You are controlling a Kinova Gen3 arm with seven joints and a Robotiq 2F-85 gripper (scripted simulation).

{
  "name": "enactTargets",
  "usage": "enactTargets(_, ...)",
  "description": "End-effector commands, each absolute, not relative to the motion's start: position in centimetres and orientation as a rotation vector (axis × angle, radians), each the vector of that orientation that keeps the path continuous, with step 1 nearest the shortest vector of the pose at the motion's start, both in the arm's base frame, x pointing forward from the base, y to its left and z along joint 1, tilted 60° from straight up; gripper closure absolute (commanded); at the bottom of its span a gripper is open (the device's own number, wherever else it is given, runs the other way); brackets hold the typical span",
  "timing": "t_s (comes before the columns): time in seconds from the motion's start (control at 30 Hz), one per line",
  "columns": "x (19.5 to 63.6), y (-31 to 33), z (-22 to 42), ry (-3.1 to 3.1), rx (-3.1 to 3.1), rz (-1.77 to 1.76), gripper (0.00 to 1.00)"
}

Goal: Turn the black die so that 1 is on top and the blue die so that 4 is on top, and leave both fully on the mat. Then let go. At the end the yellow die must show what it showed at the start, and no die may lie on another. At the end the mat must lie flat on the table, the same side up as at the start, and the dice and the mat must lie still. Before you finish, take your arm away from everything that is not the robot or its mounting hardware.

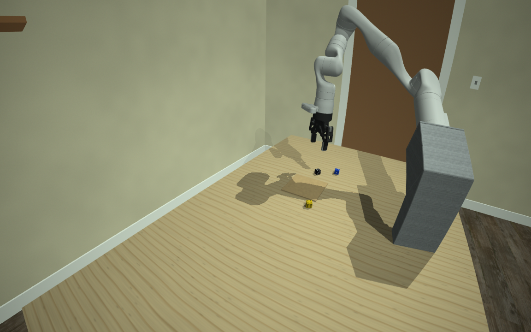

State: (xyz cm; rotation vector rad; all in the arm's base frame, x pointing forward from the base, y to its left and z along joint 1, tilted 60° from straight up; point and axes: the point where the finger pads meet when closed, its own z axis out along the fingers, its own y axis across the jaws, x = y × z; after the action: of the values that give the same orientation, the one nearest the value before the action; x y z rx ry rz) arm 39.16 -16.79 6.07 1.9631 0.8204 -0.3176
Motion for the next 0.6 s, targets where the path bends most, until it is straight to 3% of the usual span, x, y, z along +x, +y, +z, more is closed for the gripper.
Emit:
enactTargets(0.0, 38.36, -19.35, 4.72, 0.808, 1.963, -0.357, 0.00)
enactTargets(0.07, 38.36, -19.68, 4.51, 0.808, 1.963, -0.357, 0.00)
enactTargets(0.1, 38.36, -19.68, 4.51, 0.808, 1.963, -0.357, 0.65)
enactTargets(0.57, 38.36, -19.68, 4.51, 0.808, 1.963, -0.357, 0.65)
